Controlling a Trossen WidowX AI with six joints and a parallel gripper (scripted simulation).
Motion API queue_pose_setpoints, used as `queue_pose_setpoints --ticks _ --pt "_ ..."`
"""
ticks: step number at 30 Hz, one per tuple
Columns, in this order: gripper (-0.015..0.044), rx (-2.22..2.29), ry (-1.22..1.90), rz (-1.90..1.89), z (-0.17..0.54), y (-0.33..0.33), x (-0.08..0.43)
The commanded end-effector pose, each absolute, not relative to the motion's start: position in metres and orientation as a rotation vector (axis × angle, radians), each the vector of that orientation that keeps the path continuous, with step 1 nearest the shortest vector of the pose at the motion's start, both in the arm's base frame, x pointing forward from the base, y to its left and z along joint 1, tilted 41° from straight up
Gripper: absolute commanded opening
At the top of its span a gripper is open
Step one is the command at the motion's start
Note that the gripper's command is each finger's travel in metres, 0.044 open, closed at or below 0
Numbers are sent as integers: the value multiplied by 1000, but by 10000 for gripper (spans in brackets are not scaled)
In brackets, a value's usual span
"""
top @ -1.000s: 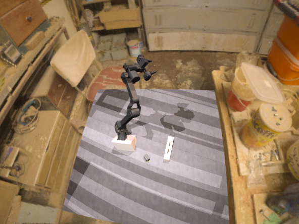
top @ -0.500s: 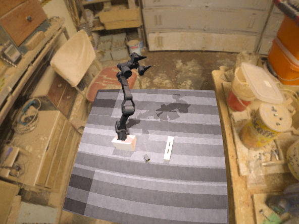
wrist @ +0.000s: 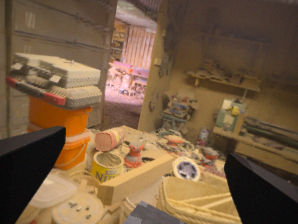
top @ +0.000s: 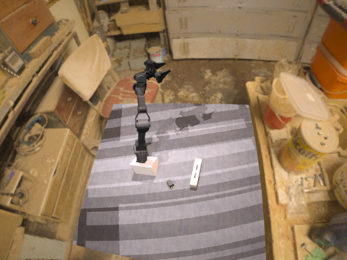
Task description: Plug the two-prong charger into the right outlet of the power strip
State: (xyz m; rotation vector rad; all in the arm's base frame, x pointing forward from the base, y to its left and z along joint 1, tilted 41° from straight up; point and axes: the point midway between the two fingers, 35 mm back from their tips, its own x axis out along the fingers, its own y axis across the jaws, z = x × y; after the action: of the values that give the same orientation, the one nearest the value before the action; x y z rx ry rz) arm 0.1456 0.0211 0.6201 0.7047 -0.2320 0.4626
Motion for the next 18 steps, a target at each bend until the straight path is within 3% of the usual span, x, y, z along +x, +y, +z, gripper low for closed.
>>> queue_pose_setpoints --ticks 1,18 --pt "440 657 -287 442 625 32 136" --pt "440 424 -481 360 636 88 114"
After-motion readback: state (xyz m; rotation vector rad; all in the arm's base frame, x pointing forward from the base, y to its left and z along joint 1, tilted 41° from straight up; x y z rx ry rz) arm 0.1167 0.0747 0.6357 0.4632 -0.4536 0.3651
